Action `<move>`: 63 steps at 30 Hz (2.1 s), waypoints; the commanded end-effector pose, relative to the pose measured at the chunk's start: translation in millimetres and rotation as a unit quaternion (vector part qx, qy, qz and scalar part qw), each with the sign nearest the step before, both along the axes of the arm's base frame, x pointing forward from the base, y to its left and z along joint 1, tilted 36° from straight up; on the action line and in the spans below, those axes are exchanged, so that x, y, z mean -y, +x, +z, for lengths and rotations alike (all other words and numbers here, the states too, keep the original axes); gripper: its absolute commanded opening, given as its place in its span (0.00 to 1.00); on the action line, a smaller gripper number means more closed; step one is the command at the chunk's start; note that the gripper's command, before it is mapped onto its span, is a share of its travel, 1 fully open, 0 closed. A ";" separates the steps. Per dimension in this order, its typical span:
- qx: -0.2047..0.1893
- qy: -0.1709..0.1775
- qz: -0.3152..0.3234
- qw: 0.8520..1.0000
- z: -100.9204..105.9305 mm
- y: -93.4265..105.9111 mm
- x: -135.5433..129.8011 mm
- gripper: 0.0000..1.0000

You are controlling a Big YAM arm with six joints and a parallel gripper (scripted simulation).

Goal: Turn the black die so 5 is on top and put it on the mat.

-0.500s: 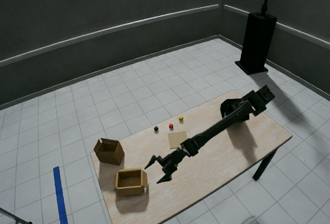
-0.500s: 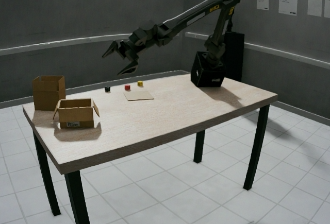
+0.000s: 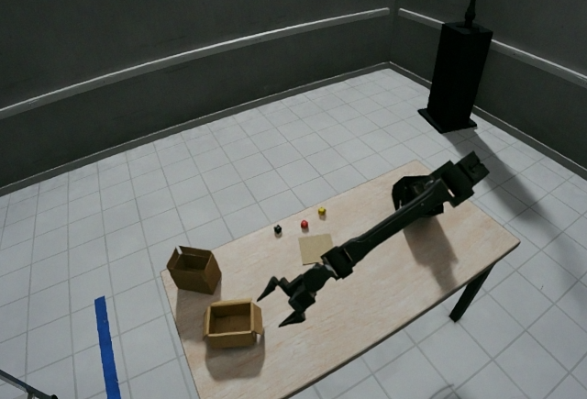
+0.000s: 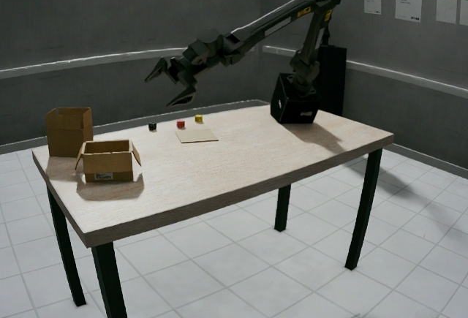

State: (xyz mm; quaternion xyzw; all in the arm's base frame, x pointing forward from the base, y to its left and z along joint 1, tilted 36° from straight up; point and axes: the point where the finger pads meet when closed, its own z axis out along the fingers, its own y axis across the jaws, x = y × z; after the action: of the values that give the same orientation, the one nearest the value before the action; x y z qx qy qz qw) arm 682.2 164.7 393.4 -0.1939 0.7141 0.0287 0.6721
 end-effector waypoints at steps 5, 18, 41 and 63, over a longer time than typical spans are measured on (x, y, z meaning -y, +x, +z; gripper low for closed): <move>0.013 0.014 -0.012 1.000 29.6 11.3 18.8 1.00; -0.207 0.107 -0.059 0.971 -105.0 49.6 109.6 1.00; -0.518 0.348 -0.205 0.754 -292.1 4.5 269.1 1.00; -0.646 0.540 -0.321 0.433 -382.2 -84.4 361.8 1.00</move>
State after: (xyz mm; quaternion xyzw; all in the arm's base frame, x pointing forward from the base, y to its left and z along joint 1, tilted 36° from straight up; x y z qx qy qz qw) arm 591.6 -178.9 4.3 0.4986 0.8096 0.3058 -0.0489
